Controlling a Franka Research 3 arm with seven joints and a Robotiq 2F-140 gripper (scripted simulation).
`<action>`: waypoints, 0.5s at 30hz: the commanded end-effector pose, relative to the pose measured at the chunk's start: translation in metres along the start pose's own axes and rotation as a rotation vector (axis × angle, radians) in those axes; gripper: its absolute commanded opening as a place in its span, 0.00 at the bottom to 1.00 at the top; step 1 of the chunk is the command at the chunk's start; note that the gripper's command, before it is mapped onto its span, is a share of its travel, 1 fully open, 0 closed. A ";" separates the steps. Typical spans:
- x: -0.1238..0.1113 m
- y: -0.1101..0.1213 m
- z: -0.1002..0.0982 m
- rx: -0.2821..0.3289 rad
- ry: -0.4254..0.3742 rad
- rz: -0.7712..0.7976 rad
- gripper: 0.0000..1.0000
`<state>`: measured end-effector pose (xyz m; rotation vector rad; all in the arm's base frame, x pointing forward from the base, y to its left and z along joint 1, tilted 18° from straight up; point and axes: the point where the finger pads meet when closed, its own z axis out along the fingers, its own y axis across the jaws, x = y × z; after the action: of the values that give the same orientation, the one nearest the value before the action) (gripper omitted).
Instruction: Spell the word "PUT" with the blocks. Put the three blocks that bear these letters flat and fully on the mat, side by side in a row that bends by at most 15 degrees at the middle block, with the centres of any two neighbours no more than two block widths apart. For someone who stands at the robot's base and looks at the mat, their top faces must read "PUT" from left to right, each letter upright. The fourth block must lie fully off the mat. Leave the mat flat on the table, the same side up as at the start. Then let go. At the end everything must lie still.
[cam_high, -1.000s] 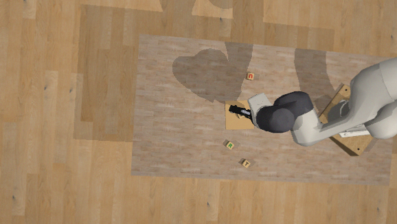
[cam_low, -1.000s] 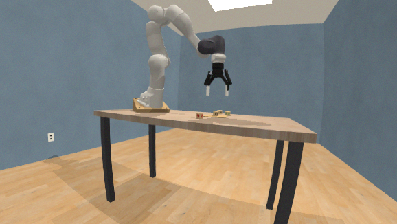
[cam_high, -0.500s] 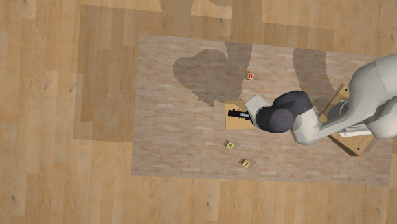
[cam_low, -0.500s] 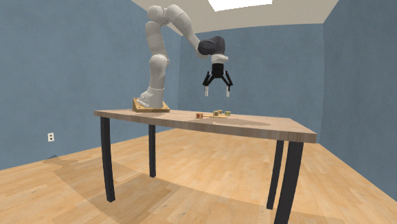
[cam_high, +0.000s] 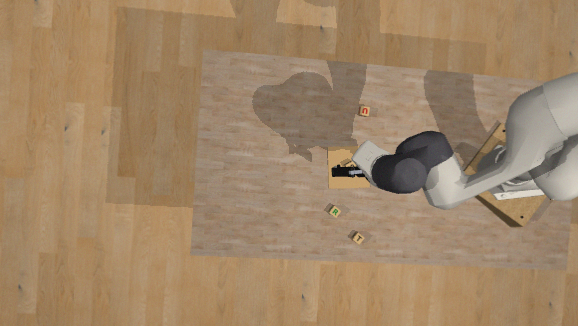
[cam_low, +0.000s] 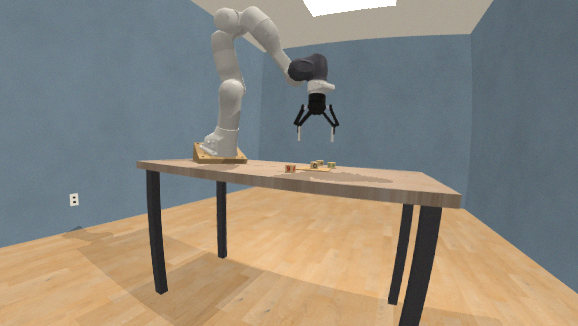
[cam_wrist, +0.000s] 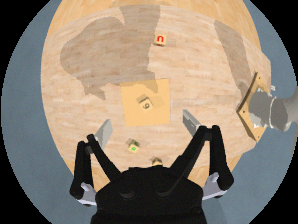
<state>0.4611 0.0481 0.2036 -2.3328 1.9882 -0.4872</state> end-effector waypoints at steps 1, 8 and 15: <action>0.000 0.000 0.002 0.001 0.004 -0.139 1.00; 0.000 0.000 0.004 0.001 0.005 -0.237 1.00; 0.000 0.000 0.007 0.000 0.005 -0.339 1.00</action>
<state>0.4619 0.0478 0.1984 -2.5604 1.7455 -0.4962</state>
